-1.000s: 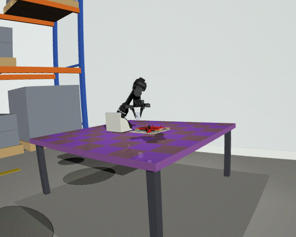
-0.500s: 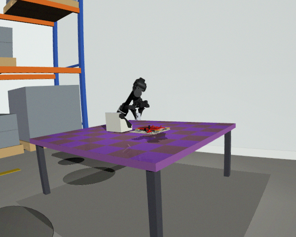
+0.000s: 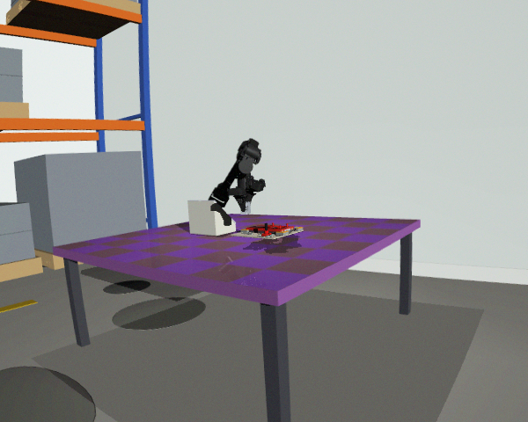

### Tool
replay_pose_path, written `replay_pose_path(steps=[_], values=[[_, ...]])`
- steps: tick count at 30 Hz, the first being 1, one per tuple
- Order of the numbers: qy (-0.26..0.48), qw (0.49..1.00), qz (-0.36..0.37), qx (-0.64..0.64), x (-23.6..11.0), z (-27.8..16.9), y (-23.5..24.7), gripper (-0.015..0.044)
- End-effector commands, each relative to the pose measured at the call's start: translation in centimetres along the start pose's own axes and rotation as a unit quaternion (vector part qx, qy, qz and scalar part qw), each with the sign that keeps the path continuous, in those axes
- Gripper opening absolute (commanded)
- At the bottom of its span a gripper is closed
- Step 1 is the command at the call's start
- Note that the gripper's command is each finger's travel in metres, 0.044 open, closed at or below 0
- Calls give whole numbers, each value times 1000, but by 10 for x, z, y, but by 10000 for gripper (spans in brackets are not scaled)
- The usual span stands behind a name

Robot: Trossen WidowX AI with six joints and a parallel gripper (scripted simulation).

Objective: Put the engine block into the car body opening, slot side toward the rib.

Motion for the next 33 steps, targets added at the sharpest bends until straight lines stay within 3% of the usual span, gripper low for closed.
replay_pose_path(steps=[1,17,33], values=[[-2,998,-2,-64,-1,1,1,0],[-2,942,-3,-335,2,1,1,0],[-1,814,-3,-580,5,1,1,0]])
Point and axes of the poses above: the point midway between the two fingers, 35 mm back from their tips, its own x axis out along the fingers, its own y axis across the jaws, z = x × y, the point moved 2 cm from there along -x, back along the fingers, and after that the axes turned 9 degrees about -x, right-handed, at the moved point
